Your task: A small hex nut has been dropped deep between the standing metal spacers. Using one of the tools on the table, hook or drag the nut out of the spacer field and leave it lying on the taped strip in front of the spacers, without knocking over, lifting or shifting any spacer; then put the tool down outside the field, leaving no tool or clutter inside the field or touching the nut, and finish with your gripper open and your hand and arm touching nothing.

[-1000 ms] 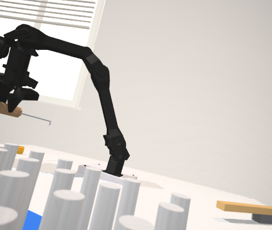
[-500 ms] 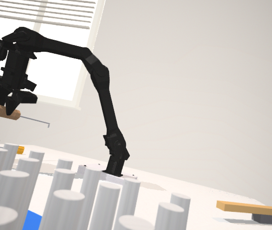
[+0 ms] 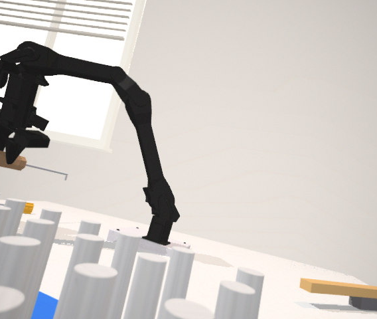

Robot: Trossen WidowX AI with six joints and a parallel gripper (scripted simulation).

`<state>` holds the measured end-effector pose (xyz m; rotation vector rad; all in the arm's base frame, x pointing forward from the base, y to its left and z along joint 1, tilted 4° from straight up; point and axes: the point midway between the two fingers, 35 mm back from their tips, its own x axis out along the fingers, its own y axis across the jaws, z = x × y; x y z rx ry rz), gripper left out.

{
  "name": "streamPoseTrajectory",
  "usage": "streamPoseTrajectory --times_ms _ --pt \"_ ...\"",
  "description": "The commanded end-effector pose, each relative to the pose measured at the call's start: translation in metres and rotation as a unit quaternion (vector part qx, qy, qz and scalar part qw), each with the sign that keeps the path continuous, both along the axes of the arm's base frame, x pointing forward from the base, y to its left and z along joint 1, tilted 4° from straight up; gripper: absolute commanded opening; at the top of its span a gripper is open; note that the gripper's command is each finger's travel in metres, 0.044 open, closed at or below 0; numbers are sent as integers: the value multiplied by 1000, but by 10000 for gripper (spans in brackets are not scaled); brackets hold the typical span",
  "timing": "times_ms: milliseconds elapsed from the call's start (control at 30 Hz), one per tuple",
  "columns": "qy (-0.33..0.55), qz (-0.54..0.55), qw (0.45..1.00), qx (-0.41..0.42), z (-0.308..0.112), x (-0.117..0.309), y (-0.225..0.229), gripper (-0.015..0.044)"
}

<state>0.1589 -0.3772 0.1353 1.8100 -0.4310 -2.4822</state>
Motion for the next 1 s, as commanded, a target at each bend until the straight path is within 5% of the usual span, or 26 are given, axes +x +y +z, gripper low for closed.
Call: streamPoseTrajectory --times_ms 0,967 --pt "5 -2 1000 1 -5 -2 1 0" --pt "5 -2 1000 1 -26 -1 0 0"
